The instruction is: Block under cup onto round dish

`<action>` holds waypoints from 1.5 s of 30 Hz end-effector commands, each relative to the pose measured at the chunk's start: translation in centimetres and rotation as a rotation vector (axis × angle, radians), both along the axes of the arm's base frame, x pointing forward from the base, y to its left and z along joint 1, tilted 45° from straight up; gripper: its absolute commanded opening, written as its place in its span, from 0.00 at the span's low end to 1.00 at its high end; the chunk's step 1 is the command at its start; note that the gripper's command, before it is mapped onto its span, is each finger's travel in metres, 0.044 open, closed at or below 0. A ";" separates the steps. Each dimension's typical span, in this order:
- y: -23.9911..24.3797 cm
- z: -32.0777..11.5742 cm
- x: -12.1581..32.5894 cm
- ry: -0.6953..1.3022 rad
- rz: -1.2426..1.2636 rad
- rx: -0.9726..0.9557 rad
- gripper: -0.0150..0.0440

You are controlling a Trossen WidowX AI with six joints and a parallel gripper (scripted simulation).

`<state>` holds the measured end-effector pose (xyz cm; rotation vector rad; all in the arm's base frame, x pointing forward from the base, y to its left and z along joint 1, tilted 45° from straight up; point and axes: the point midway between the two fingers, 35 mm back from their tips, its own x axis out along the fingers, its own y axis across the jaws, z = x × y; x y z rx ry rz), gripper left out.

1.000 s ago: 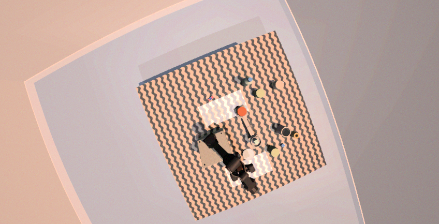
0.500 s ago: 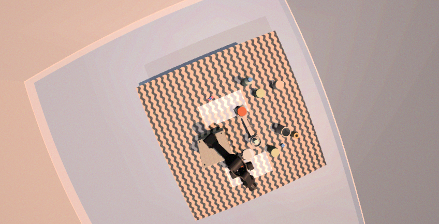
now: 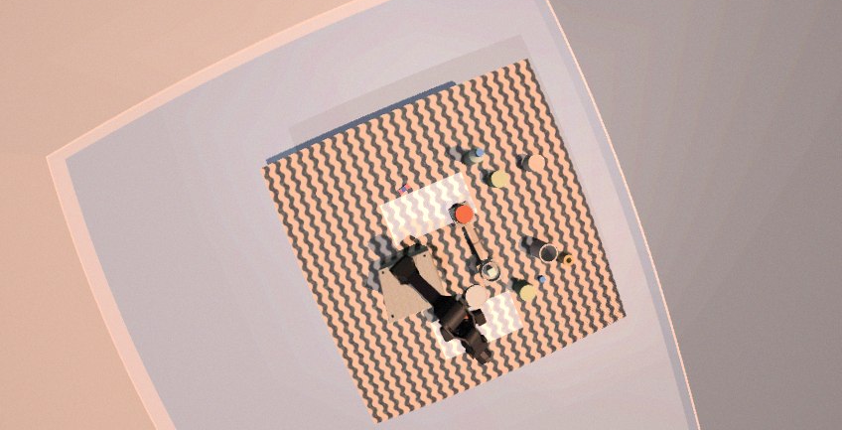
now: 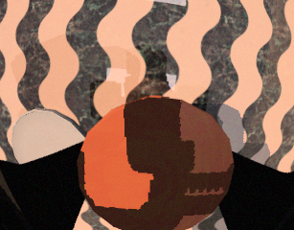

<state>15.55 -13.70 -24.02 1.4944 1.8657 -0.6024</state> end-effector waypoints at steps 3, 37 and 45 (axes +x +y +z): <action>-0.1 0.0 0.0 -0.001 0.000 -0.001 0.74; 1.4 12.5 12.5 -0.021 0.025 -0.031 0.69; 6.5 17.5 17.0 -0.012 0.003 0.012 0.69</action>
